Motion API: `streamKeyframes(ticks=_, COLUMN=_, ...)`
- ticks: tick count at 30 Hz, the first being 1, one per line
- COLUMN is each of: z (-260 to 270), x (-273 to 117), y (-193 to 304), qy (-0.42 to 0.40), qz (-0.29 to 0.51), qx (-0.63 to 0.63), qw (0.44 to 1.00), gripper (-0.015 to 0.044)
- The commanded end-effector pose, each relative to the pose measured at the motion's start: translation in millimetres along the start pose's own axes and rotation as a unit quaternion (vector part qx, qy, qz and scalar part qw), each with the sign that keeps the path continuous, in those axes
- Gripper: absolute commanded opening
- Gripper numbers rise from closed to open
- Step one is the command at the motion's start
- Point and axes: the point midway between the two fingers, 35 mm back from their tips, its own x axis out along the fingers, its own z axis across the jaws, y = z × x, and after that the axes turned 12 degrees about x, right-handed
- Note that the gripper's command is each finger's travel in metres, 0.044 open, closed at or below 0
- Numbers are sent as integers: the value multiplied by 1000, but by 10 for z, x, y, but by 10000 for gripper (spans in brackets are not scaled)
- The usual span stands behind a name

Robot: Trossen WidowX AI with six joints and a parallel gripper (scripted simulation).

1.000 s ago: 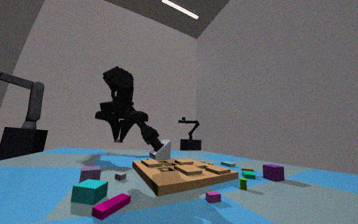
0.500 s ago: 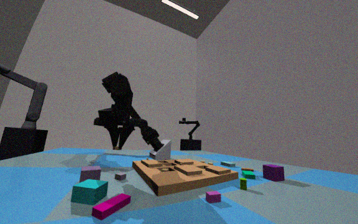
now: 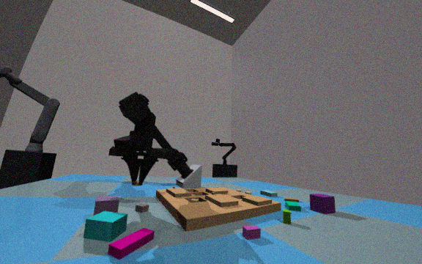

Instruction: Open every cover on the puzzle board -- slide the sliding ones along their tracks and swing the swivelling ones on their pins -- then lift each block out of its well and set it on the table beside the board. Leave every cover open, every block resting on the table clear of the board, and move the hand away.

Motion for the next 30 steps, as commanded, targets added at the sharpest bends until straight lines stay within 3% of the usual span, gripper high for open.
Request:
streamKeyframes(ticks=1, z=-2, x=72, y=16, qy=0, qz=3, qx=-2, qw=1000, gripper=80)
streamKeyframes(ticks=30, z=-53, x=535, y=37, qy=2, qz=-1, qx=-2, qw=1000, gripper=80)
